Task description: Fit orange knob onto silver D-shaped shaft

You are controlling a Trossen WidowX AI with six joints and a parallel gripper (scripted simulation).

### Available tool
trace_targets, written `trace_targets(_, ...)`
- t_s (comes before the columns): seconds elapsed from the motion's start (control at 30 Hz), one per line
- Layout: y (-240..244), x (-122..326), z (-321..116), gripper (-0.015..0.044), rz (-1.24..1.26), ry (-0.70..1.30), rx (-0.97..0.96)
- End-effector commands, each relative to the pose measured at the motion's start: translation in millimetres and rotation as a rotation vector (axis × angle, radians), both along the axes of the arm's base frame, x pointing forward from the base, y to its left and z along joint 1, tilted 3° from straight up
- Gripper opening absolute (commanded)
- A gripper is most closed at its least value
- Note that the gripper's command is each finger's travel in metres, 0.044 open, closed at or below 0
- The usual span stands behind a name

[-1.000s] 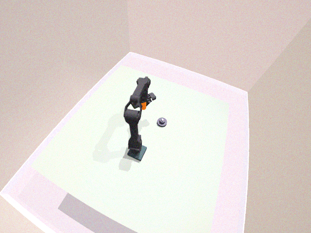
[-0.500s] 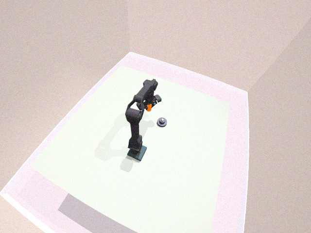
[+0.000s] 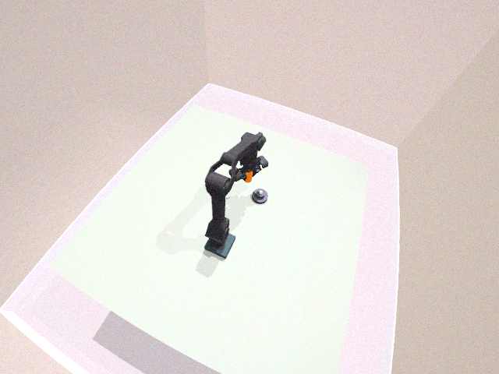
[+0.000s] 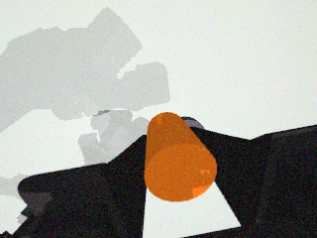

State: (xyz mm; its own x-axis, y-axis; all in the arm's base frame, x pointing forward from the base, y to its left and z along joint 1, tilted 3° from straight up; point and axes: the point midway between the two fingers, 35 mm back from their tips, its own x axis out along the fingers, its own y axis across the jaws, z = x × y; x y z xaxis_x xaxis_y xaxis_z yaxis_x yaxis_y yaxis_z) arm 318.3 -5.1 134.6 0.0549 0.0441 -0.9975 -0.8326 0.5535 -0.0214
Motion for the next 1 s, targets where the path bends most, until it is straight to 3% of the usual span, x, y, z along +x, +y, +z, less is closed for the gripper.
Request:
trace_targets(0.0, -13.6, 1.6, -4.3, 0.0000, 0.003, -0.001, 0.002)
trace_targets(0.7, -78.6, -1.4, -25.6, 0.0000, 0.018, 0.001, 0.002)
trace_targets(0.97, -80.6, -1.7, -26.2, 0.0000, -0.078, 0.005, 0.007)
